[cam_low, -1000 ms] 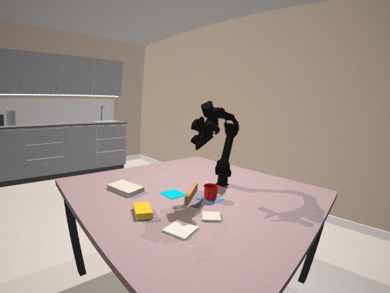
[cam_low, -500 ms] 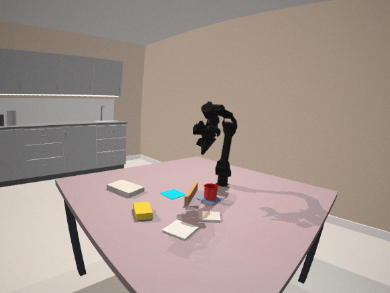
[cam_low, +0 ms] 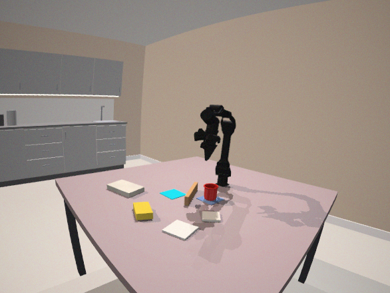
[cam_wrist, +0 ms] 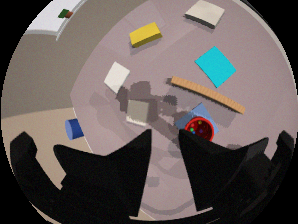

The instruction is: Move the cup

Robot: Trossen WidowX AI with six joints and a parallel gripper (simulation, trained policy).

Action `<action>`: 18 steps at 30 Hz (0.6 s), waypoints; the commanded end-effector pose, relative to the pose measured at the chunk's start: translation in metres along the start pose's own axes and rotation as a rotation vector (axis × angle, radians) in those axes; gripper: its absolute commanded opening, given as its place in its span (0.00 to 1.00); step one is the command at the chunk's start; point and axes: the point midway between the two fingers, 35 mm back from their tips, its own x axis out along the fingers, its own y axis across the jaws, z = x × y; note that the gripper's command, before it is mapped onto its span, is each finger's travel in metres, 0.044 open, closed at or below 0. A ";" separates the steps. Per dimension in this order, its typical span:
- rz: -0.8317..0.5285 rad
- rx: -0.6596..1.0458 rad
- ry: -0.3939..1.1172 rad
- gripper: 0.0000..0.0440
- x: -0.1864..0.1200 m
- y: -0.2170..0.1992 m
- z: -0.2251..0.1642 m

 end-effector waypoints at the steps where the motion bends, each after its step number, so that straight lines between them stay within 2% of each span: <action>1: -0.045 0.016 0.015 0.29 0.004 -0.005 -0.002; 18: -0.288 0.075 0.107 0.30 0.026 -0.039 -0.015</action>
